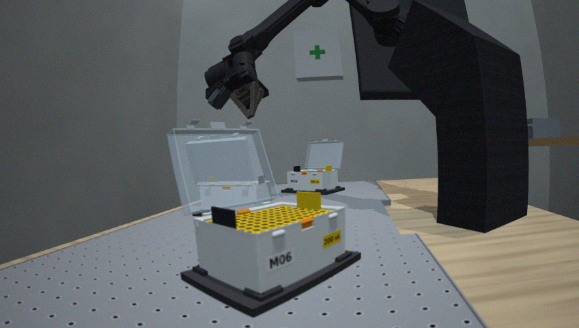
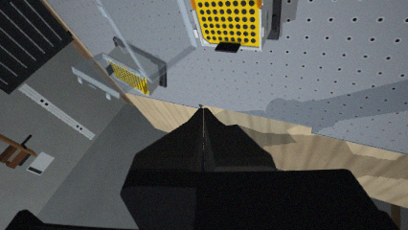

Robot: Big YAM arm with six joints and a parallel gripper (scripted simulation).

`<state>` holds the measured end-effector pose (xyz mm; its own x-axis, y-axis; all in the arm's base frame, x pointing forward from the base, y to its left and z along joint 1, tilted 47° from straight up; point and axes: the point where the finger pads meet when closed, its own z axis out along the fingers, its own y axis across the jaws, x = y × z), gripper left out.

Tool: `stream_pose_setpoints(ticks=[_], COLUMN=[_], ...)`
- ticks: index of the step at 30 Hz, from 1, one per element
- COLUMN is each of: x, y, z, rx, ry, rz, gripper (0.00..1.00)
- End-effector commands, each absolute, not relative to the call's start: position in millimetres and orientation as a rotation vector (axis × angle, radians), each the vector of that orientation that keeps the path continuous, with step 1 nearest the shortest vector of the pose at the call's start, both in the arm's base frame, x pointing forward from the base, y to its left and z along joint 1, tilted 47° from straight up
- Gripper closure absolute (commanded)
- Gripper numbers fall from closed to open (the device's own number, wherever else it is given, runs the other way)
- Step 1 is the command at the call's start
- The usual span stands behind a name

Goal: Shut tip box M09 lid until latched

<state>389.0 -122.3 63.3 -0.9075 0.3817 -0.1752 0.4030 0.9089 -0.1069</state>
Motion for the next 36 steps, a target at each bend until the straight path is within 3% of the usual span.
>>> stream_pose_setpoints(ticks=[1,36], x=[397,416], y=[-114,13], z=[66,-28], rx=[0.590,0.020], ry=[2.942,3.315], rz=[-0.226,-0.598], gripper=[1.00,1.00])
